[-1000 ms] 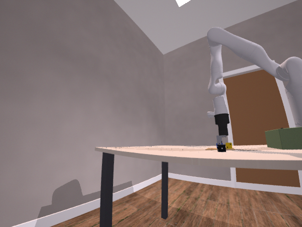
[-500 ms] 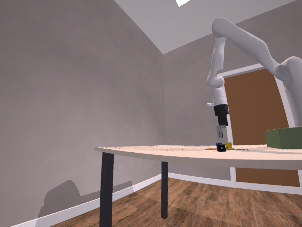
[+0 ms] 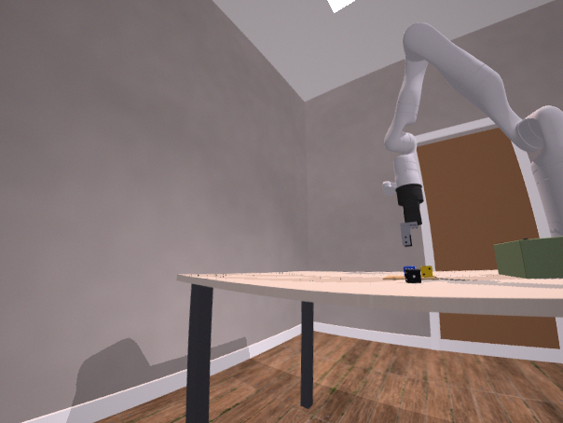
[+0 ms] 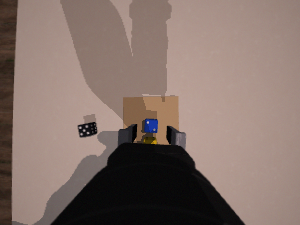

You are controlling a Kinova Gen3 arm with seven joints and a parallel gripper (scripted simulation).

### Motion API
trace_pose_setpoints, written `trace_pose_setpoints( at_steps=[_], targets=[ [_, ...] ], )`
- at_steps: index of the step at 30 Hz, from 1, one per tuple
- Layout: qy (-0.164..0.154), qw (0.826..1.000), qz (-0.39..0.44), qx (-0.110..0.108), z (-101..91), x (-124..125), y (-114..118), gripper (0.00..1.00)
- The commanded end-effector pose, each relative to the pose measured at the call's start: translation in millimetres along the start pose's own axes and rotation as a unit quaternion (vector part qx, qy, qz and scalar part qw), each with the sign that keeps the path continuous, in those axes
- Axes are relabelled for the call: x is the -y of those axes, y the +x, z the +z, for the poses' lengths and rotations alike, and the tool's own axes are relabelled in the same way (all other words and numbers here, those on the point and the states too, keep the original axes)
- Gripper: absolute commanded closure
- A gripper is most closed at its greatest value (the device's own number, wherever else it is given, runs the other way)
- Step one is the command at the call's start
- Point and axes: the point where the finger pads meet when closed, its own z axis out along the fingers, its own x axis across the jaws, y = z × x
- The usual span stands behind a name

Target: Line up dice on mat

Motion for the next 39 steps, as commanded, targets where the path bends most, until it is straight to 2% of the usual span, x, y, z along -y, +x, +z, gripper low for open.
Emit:
trace_pose_setpoints(
  at_steps=[1, 22, 25, 29, 30, 34, 36, 39],
  targets=[
    [0.002, 1.0, -0.001, 0.001, -1.4, 1, -1, 0.0],
    [0.002, 1.0, -0.006, 0.001, -1.2, 1, -7, 0.0],
    [0.002, 1.0, -0.027, 0.001, 0.1, 2, -34, 0.0],
    [0.002, 0.997, -0.075, 0.0, 2.7, -3, -95, 0.0],
    [0.002, 0.997, -0.075, 0.0, 2.7, -3, -95, 0.0],
    [0.002, 0.994, -0.114, 0.001, 4.8, -15, -144, 0.0],
    [0.002, 0.993, -0.121, 0.001, 5.3, -18, -153, 0.0],
    [0.002, 0.992, -0.123, 0.001, 5.3, -18, -155, 0.0]
  ],
)
